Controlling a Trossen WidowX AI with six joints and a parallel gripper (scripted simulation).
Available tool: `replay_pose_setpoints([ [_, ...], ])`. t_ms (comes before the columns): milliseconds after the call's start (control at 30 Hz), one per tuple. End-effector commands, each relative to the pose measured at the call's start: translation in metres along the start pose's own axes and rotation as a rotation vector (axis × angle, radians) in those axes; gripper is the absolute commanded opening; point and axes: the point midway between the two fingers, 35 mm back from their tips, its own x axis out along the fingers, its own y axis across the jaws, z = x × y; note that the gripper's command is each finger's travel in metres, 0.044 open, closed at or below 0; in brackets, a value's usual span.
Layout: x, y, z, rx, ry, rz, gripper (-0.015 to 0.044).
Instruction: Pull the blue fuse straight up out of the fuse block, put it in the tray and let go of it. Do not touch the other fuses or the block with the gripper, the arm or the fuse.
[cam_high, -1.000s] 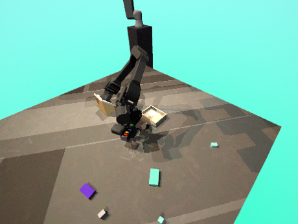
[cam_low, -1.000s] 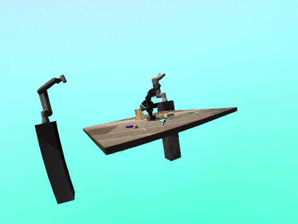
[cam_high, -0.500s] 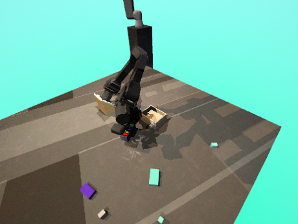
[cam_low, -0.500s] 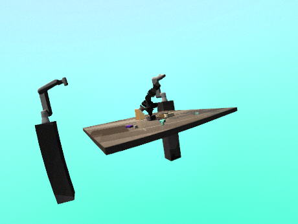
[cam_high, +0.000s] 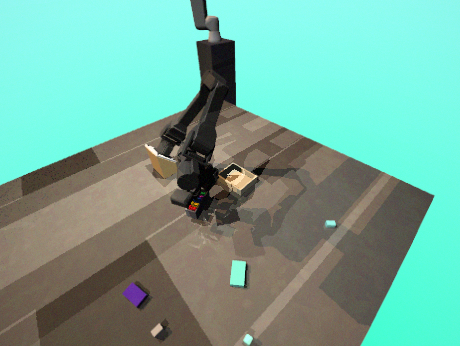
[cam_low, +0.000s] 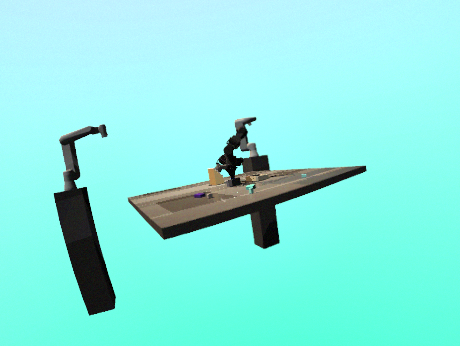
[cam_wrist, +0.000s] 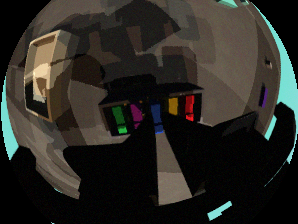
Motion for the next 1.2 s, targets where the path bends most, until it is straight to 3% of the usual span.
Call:
replay_pose_setpoints([
  [0,-0.004,-0.001,0.001,-0.007,0.0,-0.005,0.0],
  [1167,-0.021,-0.001,0.001,-0.004,-0.001,-0.004,0.0],
])
